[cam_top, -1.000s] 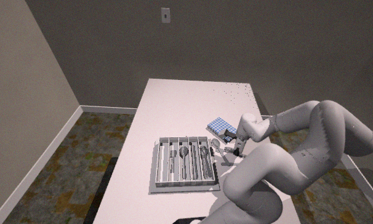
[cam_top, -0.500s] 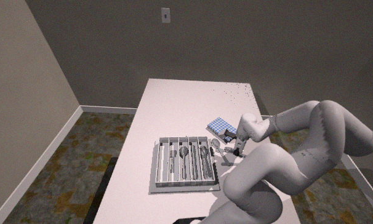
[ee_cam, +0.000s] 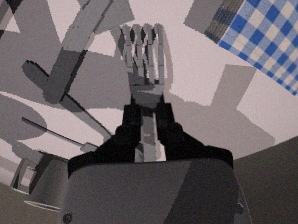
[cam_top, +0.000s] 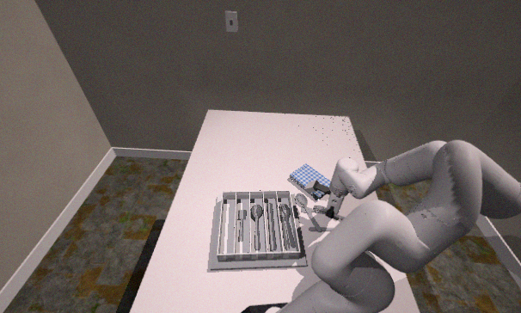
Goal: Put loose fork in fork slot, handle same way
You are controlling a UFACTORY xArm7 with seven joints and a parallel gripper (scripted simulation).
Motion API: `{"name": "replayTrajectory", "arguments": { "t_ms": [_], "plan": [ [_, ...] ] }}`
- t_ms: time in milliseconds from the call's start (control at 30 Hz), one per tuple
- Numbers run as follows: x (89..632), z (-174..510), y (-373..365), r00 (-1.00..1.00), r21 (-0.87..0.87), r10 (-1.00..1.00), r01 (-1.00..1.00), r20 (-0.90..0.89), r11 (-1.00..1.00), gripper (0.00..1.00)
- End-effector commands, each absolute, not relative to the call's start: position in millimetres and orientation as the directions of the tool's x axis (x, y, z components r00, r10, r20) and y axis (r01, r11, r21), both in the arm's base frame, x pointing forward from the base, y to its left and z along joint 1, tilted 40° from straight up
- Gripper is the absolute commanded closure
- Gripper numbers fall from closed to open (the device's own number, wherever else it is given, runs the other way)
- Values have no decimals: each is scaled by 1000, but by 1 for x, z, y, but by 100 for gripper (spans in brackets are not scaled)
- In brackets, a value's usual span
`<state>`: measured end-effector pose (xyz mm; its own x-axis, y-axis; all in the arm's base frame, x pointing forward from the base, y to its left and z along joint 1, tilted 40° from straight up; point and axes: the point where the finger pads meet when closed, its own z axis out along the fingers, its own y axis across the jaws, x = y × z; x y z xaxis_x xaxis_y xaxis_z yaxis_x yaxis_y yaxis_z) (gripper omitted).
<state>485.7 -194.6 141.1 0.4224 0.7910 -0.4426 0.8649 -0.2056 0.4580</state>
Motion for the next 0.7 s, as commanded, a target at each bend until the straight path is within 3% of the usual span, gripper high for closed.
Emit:
{"name": "replayTrajectory", "arguments": {
  "t_ms": [0, 667],
  "plan": [
    [486, 143, -193, 422, 460, 792, 864, -442, -204, 97],
    [474, 179, -166, 422, 460, 792, 864, -442, -204, 97]
  ]
}}
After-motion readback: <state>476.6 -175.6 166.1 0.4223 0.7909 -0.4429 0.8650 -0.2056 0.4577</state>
